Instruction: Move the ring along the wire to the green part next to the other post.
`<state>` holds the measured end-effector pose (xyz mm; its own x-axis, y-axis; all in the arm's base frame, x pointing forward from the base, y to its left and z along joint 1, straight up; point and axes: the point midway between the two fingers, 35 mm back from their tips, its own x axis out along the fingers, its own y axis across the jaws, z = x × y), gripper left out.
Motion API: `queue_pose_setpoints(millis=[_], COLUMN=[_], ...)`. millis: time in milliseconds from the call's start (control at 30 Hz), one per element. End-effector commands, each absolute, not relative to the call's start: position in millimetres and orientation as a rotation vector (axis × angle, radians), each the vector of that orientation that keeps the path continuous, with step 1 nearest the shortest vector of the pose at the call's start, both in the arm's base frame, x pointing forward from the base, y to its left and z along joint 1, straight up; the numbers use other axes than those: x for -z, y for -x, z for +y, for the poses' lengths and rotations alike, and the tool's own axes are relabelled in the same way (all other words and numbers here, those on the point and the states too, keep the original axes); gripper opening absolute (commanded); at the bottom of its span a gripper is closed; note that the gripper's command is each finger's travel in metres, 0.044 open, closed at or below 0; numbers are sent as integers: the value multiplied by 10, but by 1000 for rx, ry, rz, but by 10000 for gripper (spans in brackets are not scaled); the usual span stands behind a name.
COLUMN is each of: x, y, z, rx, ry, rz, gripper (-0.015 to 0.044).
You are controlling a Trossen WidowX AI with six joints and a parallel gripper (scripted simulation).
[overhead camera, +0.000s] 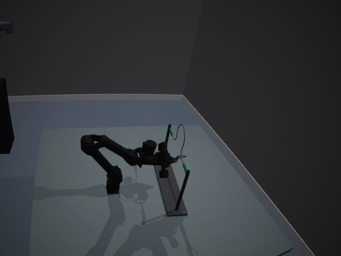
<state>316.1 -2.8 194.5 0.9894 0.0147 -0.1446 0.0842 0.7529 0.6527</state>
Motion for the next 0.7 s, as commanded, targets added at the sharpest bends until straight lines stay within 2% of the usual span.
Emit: queue_pose_setpoints(millis=[0, 667], x=[-2076, -2719], y=[-3101, -2765], z=[74, 370], rx=[1, -258], ry=[-805, -1237], rz=[185, 413], gripper=[-150, -150])
